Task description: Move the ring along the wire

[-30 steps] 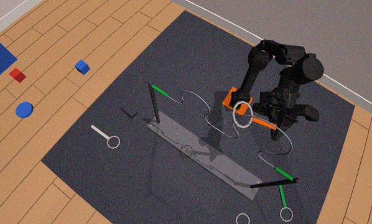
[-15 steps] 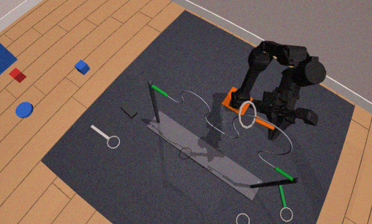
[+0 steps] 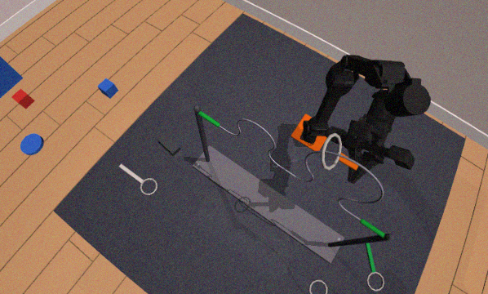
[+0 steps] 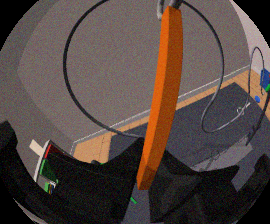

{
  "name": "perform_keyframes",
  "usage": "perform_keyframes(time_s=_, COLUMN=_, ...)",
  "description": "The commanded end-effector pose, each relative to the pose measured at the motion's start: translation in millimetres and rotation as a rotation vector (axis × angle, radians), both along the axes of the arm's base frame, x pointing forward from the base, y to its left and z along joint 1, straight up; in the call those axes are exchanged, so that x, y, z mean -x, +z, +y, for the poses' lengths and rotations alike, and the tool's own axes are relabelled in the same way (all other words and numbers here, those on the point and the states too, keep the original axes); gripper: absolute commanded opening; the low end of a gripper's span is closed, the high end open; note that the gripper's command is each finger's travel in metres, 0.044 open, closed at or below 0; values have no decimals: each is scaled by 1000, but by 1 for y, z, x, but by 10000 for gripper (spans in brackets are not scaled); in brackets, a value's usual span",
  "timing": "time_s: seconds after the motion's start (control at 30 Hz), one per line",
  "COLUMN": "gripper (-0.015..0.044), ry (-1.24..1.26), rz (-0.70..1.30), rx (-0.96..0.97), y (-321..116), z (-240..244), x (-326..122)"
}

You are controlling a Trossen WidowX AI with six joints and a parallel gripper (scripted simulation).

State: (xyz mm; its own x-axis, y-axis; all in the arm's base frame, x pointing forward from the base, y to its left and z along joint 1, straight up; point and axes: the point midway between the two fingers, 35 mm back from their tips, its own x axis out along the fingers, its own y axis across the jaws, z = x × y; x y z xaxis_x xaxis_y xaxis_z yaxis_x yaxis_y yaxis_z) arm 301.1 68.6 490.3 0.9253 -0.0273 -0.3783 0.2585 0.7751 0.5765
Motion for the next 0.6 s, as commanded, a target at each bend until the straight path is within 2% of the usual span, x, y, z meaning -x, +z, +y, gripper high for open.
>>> perform_keyframes(time_s=0.0, gripper=-150, ry=0, rz=12, rx=54, y=-2, z=-1, x=-2)
perform_keyframes(time_s=0.57, gripper=-150, ry=-4, rz=52, rx=262, y=-7, z=-8, x=0)
